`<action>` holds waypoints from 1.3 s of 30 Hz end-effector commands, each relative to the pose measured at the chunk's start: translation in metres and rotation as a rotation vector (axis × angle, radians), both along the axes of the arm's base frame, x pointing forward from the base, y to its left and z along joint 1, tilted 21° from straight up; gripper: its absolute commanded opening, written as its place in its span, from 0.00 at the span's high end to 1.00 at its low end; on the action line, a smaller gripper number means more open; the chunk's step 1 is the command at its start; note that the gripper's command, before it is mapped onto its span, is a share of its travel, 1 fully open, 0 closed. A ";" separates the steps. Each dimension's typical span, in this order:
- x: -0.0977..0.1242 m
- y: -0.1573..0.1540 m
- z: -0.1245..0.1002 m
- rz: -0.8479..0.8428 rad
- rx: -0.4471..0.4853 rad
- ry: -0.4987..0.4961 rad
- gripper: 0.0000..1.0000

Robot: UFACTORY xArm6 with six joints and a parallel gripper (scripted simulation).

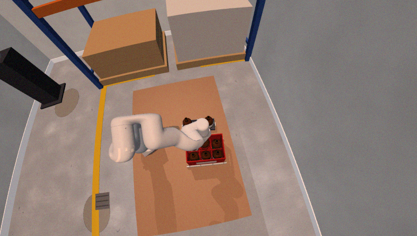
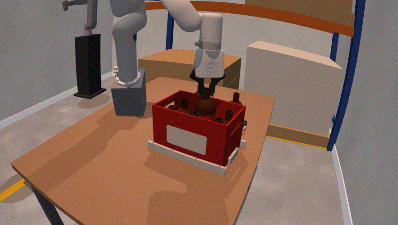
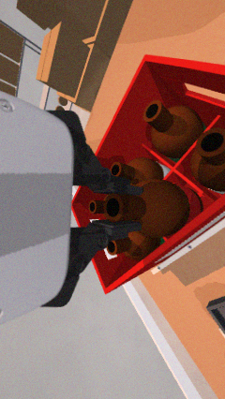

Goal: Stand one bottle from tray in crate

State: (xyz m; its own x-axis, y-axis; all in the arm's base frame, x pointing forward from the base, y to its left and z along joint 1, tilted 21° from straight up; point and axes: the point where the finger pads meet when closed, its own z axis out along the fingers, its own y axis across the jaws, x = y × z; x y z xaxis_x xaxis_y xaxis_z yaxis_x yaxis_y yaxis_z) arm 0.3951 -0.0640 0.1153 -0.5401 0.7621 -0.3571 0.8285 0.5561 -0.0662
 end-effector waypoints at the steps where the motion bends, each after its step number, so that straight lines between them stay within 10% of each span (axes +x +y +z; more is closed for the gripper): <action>1: 0.001 0.000 0.001 0.001 0.000 -0.004 1.00; 39: 0.006 -0.010 -0.029 0.001 0.000 -0.004 1.00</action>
State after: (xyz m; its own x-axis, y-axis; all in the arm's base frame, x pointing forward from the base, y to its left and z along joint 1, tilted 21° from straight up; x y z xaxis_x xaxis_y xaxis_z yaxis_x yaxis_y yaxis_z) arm 0.3996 -0.0737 0.0882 -0.5399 0.7622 -0.3571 0.8285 0.5561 -0.0657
